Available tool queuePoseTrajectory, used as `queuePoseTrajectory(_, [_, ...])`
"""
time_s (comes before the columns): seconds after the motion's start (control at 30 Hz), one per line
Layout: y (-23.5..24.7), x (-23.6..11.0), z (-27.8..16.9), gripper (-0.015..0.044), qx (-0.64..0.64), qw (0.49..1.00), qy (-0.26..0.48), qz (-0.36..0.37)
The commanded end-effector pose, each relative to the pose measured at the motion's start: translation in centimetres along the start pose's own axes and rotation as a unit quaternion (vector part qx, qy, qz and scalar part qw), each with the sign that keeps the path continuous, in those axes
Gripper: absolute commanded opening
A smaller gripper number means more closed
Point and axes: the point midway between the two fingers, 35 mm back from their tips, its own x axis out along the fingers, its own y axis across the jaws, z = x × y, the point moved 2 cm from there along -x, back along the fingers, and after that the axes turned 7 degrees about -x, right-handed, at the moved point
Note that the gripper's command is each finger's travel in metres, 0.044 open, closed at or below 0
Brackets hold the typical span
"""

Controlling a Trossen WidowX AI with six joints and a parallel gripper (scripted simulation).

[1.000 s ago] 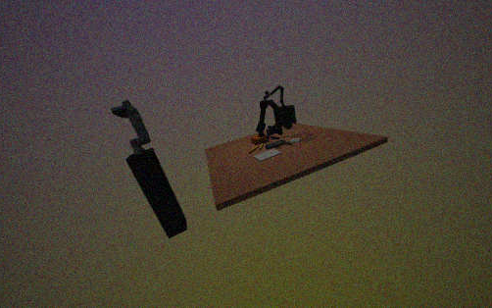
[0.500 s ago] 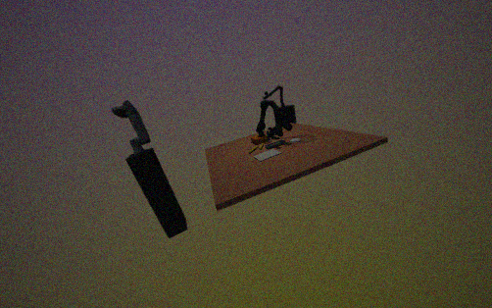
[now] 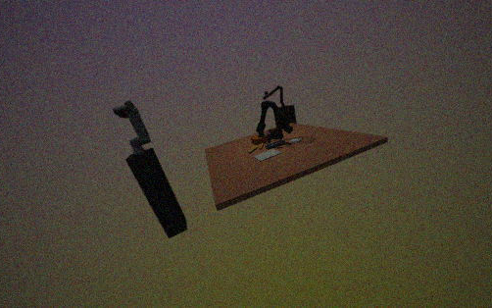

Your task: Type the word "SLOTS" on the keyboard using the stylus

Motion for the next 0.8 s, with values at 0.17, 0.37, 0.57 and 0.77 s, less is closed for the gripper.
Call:
queuePoseTrajectory(0.17, [-0.02, 0.22, 0.41, 0.0081, 0.001, 1.0, -0.002, 0.001])
queuePoseTrajectory(0.37, [-0.05, 0.38, 0.67, 0.0081, 0.001, 1.0, -0.002, 0.001])
queuePoseTrajectory(0.57, [-0.08, 0.49, 0.86, 0.0081, 0.001, 1.0, -0.002, 0.001])
queuePoseTrajectory(0.77, [-0.09, 0.57, 1.01, 0.0081, 0.001, 1.0, -0.002, 0.001])
